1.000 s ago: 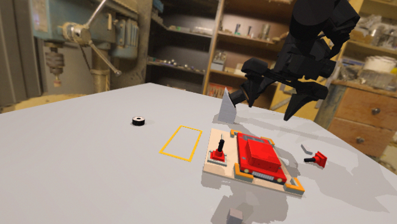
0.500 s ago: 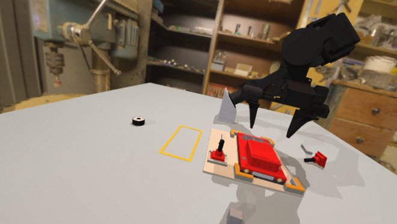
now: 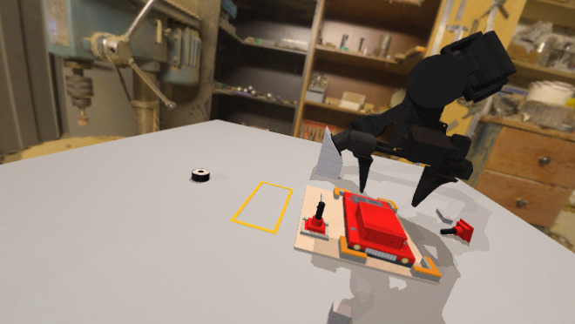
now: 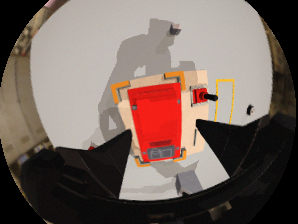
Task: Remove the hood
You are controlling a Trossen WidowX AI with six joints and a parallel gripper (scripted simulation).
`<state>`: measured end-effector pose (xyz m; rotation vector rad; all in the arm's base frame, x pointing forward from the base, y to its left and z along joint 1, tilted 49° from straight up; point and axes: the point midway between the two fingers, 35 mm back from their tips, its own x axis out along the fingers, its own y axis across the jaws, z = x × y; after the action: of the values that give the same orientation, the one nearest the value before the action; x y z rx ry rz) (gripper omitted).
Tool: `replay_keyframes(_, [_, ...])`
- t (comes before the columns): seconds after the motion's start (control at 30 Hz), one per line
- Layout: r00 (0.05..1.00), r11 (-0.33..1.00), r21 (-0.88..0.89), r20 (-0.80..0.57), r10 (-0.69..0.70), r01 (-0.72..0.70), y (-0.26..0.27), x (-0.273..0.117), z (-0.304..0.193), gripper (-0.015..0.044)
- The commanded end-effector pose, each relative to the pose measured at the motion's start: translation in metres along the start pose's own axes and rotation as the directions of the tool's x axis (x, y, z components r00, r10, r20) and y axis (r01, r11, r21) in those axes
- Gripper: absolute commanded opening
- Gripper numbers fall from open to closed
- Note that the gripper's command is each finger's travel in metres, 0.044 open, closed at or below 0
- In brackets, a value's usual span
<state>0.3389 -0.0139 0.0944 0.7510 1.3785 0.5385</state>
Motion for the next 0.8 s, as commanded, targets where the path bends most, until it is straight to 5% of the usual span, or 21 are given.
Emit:
replay_keyframes(0.0, [1.0,1.0,0.004,0.001,0.006,-0.006,0.001,0.004,0.0,0.044])
replay_keyframes(0.77, [1.0,1.0,0.004,0.002,0.007,-0.007,0.002,0.025,-0.002,0.044])
